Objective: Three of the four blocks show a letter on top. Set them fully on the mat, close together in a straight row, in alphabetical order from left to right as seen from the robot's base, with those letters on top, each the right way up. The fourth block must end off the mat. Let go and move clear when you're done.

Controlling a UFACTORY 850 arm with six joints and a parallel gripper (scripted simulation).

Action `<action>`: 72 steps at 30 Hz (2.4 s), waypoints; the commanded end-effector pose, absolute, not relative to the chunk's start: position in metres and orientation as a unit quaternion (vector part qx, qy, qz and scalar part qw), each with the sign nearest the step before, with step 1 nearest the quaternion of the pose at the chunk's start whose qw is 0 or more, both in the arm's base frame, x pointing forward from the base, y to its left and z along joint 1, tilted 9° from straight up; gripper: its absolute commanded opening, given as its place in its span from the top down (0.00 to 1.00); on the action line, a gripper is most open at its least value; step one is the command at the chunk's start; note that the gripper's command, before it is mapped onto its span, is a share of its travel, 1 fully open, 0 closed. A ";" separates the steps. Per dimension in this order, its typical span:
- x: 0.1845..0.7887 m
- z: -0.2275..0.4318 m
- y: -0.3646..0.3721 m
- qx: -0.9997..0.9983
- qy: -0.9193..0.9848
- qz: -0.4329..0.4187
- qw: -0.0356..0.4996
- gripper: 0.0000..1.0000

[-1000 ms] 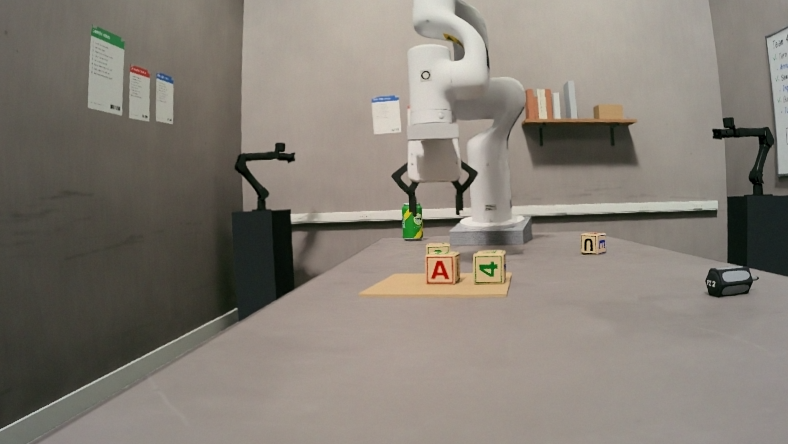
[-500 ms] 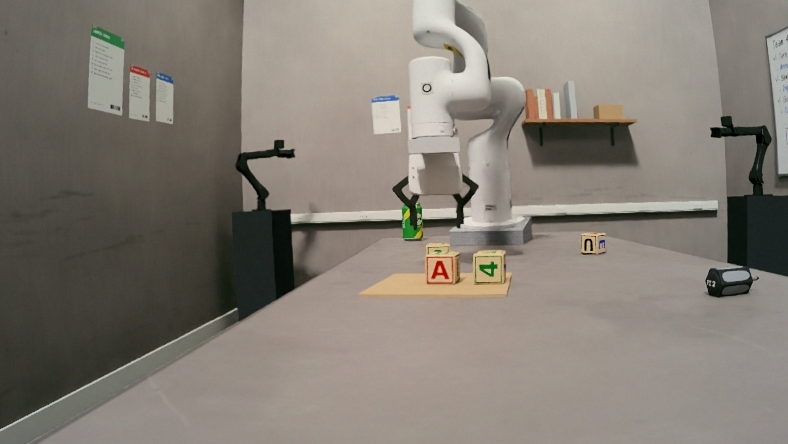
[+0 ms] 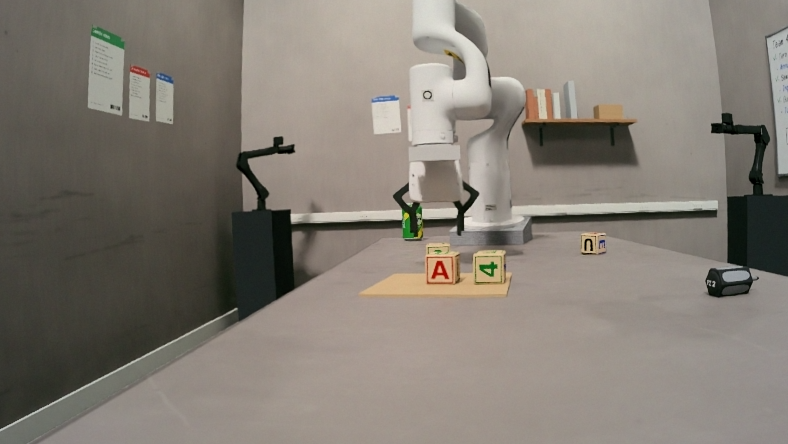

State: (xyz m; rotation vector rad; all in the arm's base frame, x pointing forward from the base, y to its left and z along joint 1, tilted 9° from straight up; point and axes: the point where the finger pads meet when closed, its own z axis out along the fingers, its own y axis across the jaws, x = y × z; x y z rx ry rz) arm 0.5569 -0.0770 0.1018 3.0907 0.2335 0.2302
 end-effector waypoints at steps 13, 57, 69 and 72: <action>0.558 0.101 -0.077 0.994 0.075 0.075 0.017 0.13; 0.566 0.051 -0.078 0.994 0.075 0.075 0.017 0.13; 0.566 0.051 -0.078 0.994 0.075 0.075 0.017 0.13; 0.566 0.051 -0.078 0.994 0.075 0.075 0.017 0.13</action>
